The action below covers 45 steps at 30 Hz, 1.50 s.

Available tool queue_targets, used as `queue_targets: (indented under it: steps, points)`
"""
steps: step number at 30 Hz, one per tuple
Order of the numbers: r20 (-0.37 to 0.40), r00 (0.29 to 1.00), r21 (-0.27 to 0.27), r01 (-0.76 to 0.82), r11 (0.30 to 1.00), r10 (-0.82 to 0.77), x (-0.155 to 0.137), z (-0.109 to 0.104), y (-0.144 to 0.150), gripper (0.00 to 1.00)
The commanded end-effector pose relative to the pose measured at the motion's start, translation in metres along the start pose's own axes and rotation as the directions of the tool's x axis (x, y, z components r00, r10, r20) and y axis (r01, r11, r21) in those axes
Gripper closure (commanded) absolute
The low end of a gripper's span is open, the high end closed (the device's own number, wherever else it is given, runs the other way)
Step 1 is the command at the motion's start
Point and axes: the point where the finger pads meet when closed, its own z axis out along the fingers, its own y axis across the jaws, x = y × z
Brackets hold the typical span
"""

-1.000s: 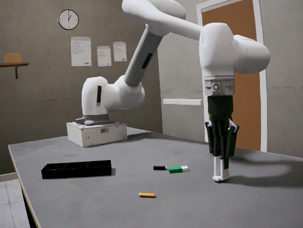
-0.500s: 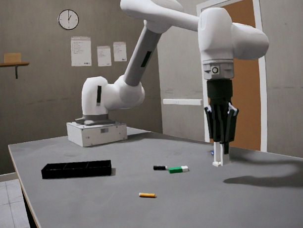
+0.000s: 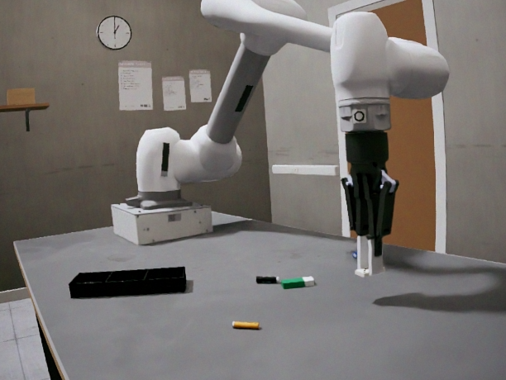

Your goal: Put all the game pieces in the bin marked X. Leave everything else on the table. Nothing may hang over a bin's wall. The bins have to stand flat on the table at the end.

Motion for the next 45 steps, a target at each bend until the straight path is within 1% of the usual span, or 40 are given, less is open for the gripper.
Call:
queue_targets:
  steps: [1,16,18,33,35,45]
  points:
    - [-0.001,1.0,-0.002,0.0,1.0,0.0,0.0,0.001,0.001,0.79]
    - [-0.001,1.0,-0.002,0.0,1.0,0.0,-0.065,0.001,-0.061,0.79]
    - [-0.001,1.0,-0.002,0.0,1.0,0.0,-0.065,0.001,-0.061,0.79]
    - [0.0,1.0,-0.002,0.0,1.0,0.0,-0.131,0.001,-0.123,0.79]
    - [0.0,1.0,-0.002,0.0,1.0,0.0,-0.131,0.001,-0.123,0.79]
    - [0.0,1.0,-0.002,0.0,1.0,0.0,-0.175,0.001,-0.164,0.79]
